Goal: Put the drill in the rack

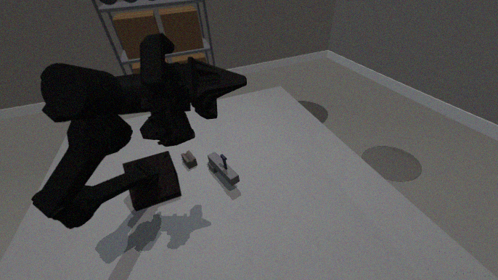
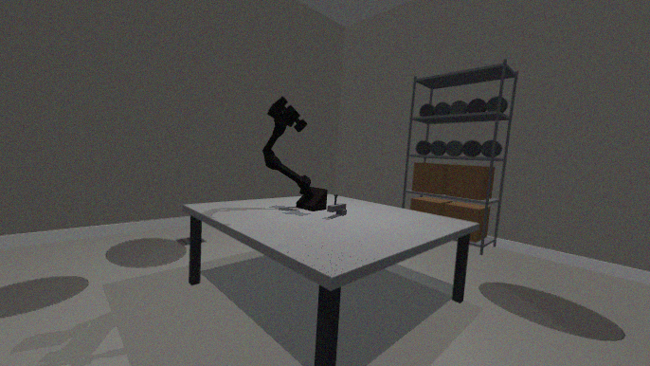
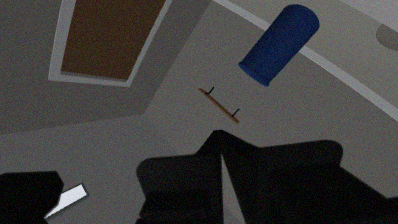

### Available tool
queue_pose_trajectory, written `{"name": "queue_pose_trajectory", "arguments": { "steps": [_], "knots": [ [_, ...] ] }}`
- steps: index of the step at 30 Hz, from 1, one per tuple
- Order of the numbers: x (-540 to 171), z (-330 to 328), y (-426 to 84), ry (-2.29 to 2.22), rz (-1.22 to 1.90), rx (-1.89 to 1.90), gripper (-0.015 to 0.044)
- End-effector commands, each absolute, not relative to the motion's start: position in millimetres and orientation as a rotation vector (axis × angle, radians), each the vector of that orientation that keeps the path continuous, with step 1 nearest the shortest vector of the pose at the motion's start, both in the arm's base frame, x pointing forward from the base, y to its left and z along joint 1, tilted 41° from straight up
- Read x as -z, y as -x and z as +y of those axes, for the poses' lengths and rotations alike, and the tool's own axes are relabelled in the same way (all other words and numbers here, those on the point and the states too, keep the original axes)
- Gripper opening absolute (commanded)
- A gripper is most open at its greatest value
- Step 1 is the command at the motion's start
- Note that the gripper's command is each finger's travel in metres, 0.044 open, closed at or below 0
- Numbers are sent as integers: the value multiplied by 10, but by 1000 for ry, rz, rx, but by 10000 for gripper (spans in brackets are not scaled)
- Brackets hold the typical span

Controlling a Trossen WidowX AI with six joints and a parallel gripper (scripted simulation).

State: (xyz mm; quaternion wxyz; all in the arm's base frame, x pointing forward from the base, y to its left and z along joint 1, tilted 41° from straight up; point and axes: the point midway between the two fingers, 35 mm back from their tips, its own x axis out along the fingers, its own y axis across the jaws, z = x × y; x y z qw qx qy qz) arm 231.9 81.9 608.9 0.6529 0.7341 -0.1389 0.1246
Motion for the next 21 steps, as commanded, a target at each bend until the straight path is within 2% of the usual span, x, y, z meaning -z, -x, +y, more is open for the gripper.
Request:
{"name": "queue_pose_trajectory", "arguments": {
  "steps": [1, 12, 21],
  "knots": [
    [-5557, 1183, -2715, -1409, -163, -154, 0],
    [-3922, 1659, -3368, -668, 272, 115, 0],
    [-2464, 1555, -3387, 10, 719, 233, 0]
  ]
}}
